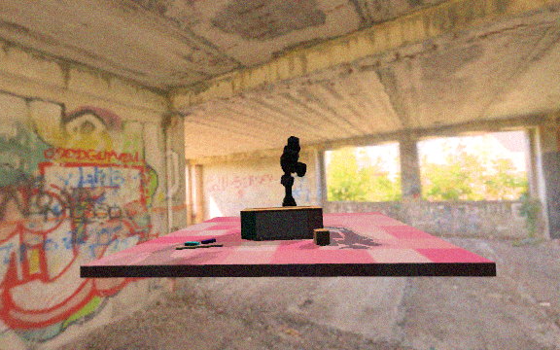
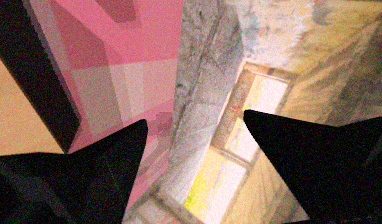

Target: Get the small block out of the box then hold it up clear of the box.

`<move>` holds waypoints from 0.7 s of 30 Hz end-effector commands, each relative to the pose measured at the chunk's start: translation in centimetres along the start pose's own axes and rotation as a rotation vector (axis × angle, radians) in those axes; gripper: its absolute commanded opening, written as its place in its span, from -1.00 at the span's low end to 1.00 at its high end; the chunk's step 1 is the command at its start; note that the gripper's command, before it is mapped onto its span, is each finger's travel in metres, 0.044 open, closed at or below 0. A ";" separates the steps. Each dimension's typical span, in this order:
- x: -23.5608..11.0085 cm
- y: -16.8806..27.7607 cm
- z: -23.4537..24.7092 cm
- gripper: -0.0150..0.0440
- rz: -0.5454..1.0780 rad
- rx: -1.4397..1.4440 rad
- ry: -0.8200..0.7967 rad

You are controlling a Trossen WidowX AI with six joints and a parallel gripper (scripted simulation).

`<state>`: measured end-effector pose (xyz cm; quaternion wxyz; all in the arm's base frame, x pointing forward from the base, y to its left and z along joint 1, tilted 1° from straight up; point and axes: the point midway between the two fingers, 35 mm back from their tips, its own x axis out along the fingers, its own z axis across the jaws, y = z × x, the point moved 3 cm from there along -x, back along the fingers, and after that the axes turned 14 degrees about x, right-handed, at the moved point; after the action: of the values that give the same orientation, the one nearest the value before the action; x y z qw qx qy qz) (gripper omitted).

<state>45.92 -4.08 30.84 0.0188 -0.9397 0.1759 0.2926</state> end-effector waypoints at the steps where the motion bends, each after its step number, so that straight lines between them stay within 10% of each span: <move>1: -1.0 0.1 7.1 0.86 0.060 -0.024 -0.327; 11: -6.9 2.3 16.4 0.86 0.254 -0.109 -0.850; 21: -7.2 2.4 16.7 0.86 0.264 -0.114 -0.871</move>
<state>30.93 -1.72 21.32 0.0040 -0.7052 0.2494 0.6637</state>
